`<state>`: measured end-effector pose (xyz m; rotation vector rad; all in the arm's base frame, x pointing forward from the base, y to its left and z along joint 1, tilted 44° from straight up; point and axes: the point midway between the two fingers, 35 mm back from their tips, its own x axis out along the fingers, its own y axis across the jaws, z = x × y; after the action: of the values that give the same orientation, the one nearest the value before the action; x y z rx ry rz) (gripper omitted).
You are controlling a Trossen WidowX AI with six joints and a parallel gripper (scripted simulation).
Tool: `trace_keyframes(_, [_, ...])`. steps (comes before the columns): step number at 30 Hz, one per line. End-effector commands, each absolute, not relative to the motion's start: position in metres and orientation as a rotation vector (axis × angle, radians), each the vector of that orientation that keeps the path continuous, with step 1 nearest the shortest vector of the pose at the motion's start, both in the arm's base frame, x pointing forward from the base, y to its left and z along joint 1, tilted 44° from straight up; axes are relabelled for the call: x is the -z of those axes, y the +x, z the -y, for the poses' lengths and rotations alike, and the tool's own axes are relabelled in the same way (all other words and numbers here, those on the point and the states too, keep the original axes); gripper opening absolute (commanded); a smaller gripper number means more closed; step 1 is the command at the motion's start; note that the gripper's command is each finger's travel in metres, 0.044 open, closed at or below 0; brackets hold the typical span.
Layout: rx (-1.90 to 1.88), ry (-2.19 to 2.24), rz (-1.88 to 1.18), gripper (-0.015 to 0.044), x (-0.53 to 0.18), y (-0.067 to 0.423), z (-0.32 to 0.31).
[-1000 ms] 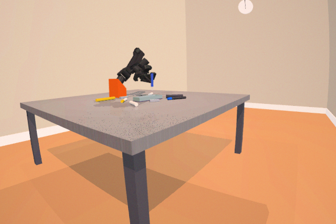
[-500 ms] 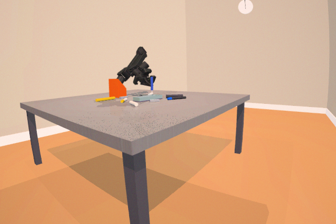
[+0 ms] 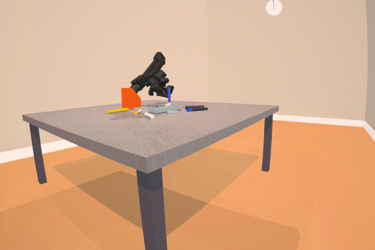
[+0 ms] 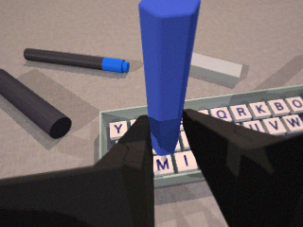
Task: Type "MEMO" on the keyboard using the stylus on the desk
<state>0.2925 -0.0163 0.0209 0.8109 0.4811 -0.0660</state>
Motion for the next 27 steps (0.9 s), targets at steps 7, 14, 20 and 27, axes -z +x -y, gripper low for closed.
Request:
trace_keyframes(7, [0.070,0.815,-0.481,0.0081,-0.0166,0.2924,0.0130])
trace_keyframes(14, [0.070,0.815,-0.481,0.0081,-0.0136,0.2928,0.0102])
trace_keyframes(20, [0.070,0.815,-0.481,0.0081,-0.0118,0.2930,0.0085])
trace_keyframes(27, [0.070,0.815,-0.481,0.0081,-0.0108,0.2931,0.0076])
